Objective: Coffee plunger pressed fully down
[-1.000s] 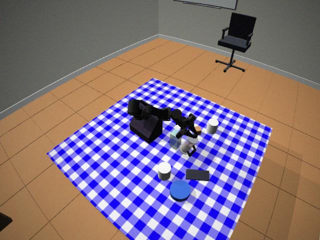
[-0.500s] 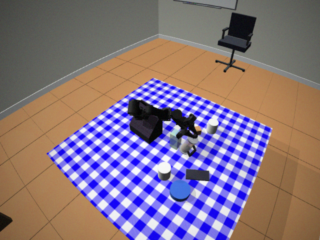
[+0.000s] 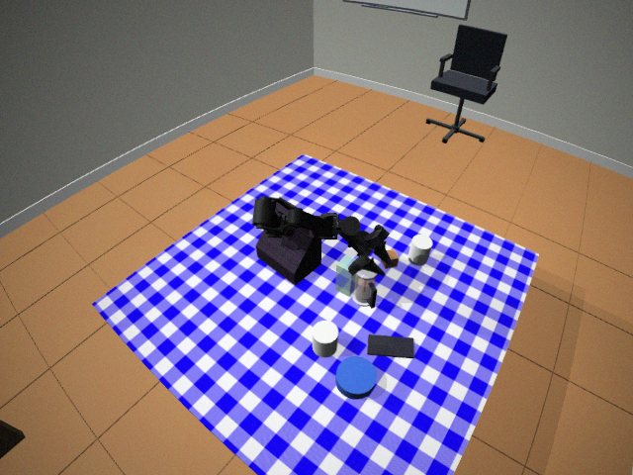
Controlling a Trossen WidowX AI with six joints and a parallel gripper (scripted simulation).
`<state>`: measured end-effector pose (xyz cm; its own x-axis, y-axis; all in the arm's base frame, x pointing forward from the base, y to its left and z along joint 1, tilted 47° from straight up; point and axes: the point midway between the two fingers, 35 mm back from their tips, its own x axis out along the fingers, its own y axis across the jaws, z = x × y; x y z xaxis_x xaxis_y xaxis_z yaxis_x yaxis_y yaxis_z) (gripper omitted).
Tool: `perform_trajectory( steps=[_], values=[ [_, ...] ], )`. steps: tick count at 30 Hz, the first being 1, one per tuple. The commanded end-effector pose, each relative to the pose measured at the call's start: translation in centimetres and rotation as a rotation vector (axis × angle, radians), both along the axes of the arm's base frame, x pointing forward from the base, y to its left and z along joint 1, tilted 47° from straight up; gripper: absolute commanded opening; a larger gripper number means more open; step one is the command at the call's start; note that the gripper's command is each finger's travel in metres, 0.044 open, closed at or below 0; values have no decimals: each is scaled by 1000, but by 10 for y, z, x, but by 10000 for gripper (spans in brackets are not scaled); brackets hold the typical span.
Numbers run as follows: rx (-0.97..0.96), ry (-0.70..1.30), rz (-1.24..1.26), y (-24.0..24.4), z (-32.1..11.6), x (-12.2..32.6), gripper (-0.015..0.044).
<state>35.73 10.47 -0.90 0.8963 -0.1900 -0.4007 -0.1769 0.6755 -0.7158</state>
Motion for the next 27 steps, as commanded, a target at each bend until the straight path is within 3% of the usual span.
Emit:
perform_trajectory(
  steps=[1, 5, 27],
  values=[
    [0, 0, 1, 0, 0, 0, 333],
    [0, 0, 1, 0, 0, 0, 438],
    [0, 0, 1, 0, 0, 0, 440]
  ],
)
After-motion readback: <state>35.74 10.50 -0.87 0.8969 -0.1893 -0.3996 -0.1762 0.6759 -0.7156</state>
